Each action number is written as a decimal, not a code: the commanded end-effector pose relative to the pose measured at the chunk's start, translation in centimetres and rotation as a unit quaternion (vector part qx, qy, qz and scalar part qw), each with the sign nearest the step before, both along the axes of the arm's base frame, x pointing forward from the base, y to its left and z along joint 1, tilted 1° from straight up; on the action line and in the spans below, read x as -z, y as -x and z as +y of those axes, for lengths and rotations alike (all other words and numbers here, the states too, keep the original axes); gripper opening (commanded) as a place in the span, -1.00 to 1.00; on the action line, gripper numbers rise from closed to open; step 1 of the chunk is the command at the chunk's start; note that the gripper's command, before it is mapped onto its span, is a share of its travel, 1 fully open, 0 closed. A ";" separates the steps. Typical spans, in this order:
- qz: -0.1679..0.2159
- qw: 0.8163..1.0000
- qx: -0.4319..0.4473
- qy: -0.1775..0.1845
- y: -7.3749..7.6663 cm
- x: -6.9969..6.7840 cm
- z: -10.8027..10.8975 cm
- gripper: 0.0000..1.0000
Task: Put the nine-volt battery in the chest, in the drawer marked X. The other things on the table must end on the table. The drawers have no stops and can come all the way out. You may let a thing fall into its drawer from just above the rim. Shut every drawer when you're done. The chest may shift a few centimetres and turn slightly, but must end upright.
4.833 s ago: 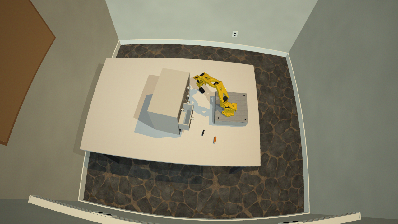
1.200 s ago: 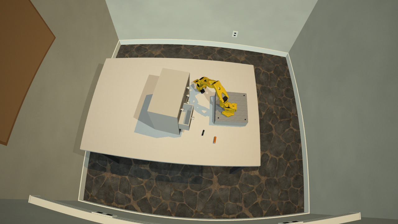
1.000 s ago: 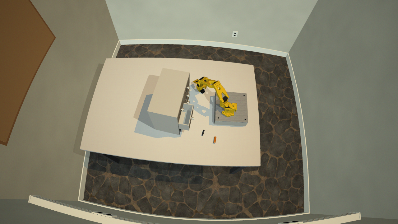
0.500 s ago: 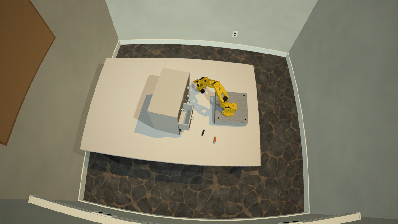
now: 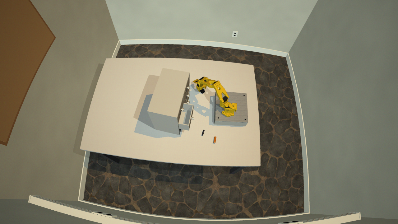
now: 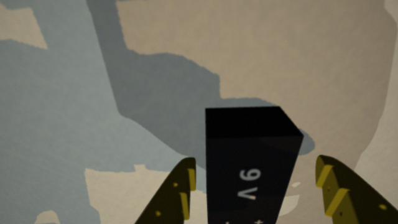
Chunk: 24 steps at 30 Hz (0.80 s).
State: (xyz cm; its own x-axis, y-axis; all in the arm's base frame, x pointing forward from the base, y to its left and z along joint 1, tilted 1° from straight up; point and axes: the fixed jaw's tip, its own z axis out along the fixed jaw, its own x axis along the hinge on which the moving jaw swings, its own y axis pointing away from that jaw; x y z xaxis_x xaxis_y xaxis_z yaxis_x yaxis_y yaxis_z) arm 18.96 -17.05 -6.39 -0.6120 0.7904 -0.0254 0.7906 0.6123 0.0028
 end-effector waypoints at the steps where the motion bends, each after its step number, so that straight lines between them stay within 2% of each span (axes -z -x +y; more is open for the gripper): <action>1: 0.007 1.000 0.004 -0.007 0.3 0.5 0.4 -0.41; 11: 0.007 1.000 0.004 -0.007 0.3 0.5 0.4 -0.41; 24: 0.007 1.000 0.004 -0.007 0.3 0.5 0.4 -0.58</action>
